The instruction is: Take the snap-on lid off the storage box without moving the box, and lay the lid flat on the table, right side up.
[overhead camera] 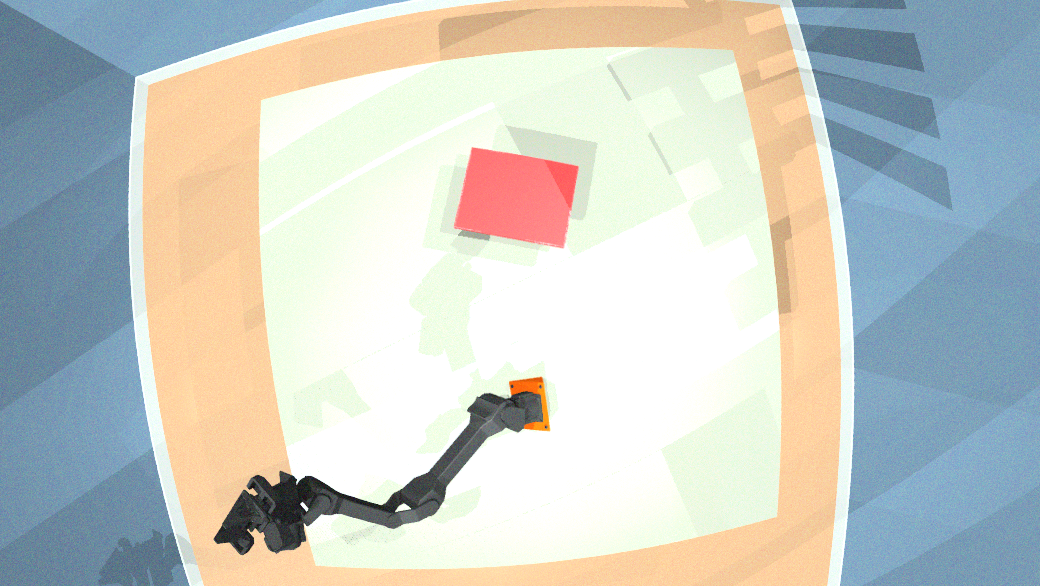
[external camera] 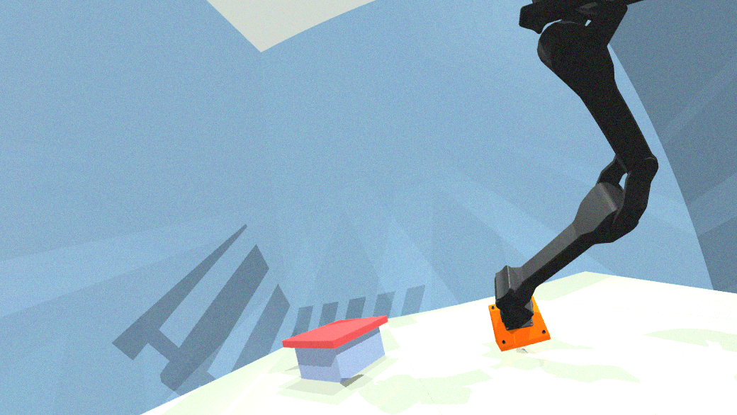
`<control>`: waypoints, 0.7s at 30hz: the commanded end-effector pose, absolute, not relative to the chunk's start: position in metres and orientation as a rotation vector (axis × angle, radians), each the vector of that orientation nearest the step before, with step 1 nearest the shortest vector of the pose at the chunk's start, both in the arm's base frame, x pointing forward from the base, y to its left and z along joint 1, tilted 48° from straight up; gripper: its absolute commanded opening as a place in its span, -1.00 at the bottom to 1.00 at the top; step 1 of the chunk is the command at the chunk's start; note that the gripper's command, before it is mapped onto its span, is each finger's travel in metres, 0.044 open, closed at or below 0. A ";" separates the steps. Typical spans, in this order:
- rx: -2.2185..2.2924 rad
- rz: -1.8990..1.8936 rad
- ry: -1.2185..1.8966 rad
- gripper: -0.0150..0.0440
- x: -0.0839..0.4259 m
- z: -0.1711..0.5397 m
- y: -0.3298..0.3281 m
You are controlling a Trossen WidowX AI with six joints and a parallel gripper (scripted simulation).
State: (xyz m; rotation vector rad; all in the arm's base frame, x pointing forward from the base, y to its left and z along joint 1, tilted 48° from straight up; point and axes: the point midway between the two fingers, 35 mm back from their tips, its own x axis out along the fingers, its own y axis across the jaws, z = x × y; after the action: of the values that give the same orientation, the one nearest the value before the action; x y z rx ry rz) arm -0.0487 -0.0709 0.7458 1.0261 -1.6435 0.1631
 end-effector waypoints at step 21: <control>1.024 0.025 -0.870 0.31 0.228 0.642 -0.094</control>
State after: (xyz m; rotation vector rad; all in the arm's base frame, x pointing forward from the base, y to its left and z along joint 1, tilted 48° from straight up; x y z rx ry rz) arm 0.1813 -0.0853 0.6739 0.9792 -1.0119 0.0532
